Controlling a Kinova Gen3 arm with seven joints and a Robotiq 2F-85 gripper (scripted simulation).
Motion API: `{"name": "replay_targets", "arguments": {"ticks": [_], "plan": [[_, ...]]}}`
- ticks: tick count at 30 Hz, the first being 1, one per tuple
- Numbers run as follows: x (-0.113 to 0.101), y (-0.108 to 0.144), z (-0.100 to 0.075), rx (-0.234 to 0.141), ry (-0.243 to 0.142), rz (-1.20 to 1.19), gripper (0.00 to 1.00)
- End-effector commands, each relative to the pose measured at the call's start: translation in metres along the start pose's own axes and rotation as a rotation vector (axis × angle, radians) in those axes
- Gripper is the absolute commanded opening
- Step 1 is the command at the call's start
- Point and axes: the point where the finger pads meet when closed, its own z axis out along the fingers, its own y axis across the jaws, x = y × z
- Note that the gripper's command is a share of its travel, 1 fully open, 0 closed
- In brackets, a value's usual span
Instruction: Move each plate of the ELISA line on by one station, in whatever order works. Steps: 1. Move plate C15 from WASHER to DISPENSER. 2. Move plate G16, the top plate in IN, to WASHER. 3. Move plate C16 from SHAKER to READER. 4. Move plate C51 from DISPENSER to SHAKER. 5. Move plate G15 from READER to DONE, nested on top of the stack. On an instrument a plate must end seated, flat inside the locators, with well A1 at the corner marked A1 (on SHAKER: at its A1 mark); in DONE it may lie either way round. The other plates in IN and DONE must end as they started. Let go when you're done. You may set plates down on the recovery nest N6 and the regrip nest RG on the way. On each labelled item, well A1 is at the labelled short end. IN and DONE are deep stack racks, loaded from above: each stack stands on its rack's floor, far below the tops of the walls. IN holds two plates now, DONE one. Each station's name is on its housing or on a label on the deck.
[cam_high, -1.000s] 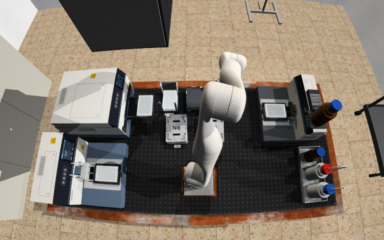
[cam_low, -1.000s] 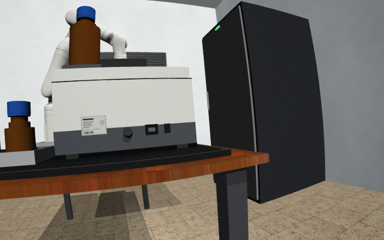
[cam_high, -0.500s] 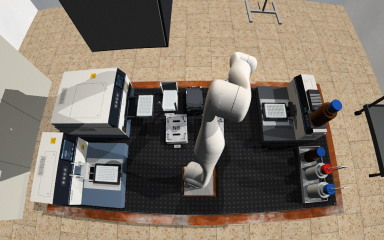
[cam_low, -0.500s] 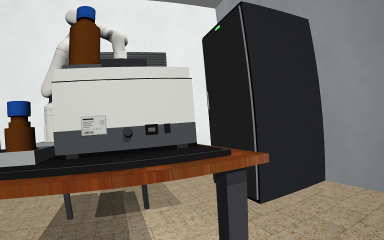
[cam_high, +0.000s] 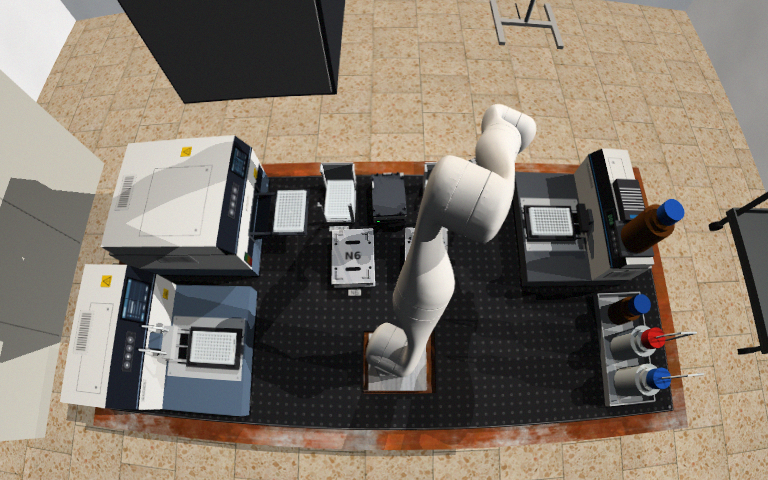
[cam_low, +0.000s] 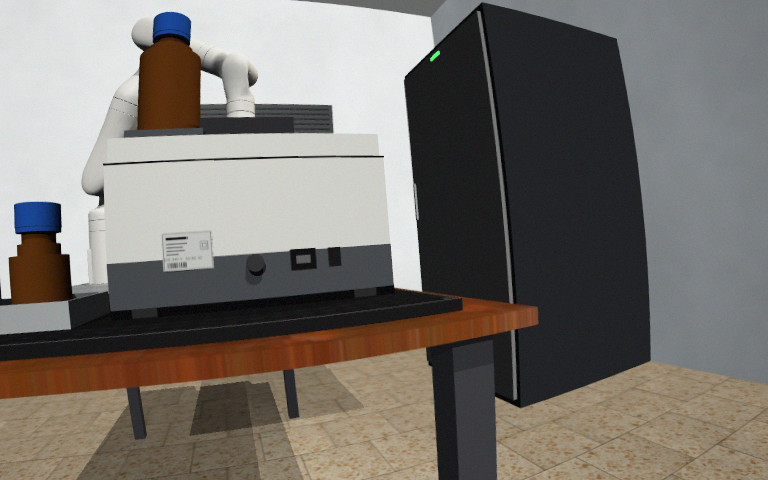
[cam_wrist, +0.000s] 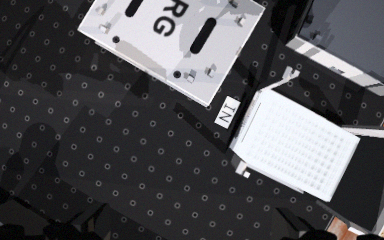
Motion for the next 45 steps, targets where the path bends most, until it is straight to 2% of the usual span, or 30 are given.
{"name": "replay_targets", "arguments": {"ticks": [1,4,21,25,40,42,45], "plan": [[-0.01,-0.005,-0.001,-0.001,-0.001,0.0,1.0],[-0.018,-0.01,-0.001,-0.001,-0.001,0.12,1.0],[-0.061,-0.033,-0.001,-0.001,-0.001,0.122,1.0],[-0.067,-0.037,-0.001,-0.001,-0.001,0.202,1.0],[-0.11,-0.061,-0.001,-0.001,-0.001,0.244,1.0],[-0.11,-0.061,-0.001,-0.001,-0.001,0.244,1.0],[-0.119,-0.066,-0.001,-0.001,-0.001,0.364,1.0]]}}
